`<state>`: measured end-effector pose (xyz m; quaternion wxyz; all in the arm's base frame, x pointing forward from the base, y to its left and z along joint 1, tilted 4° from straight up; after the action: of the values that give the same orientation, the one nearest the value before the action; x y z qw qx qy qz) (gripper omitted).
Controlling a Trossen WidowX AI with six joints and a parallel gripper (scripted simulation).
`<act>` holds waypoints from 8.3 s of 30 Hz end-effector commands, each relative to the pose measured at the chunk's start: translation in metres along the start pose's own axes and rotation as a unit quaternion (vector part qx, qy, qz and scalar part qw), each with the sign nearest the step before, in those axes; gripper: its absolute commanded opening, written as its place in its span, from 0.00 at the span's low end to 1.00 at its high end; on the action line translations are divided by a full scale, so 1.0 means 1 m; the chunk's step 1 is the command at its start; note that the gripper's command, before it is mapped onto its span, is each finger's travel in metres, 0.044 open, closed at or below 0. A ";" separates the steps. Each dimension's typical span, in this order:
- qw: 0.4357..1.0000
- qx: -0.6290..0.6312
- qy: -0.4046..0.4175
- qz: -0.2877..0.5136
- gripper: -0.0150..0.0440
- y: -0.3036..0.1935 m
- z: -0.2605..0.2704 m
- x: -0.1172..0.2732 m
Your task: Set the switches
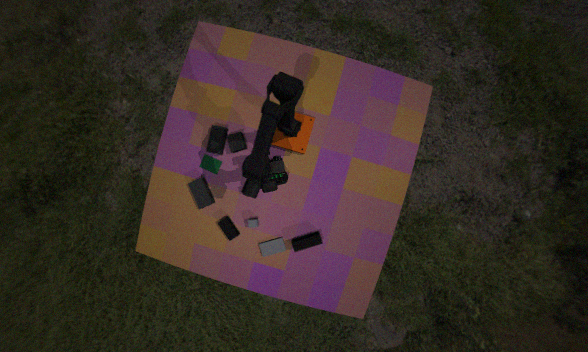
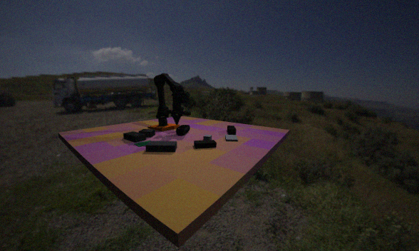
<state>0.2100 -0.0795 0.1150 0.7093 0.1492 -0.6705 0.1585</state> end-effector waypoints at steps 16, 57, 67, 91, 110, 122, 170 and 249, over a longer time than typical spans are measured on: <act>1.000 0.000 -0.001 0.001 0.43 -0.001 -0.001 0.018; 1.000 0.003 -0.001 0.001 0.65 -0.001 0.000 0.050; 1.000 0.003 -0.001 0.001 1.00 -0.001 0.000 0.050; 0.989 0.003 -0.148 0.020 0.25 -0.048 0.036 -0.004; 0.989 0.003 -0.148 0.020 0.25 -0.050 0.035 -0.030; 0.989 0.003 -0.148 0.020 0.25 -0.049 0.035 -0.050; 0.989 0.003 -0.149 0.020 0.25 -0.051 0.019 -0.056; 0.999 0.028 0.042 -0.011 0.25 0.040 -0.085 0.020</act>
<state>0.2805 -0.0039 0.1247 0.7516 0.1650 -0.6135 0.1776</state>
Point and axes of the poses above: the point midway between the two fingers, 35 mm back from their tips, its own x axis back along the fingers, its own z axis across the jaws, y = z × x, the point moved 5 cm from there along x, back along the fingers, and after that the axes turned 7 degrees about x, right-handed, at the moved point
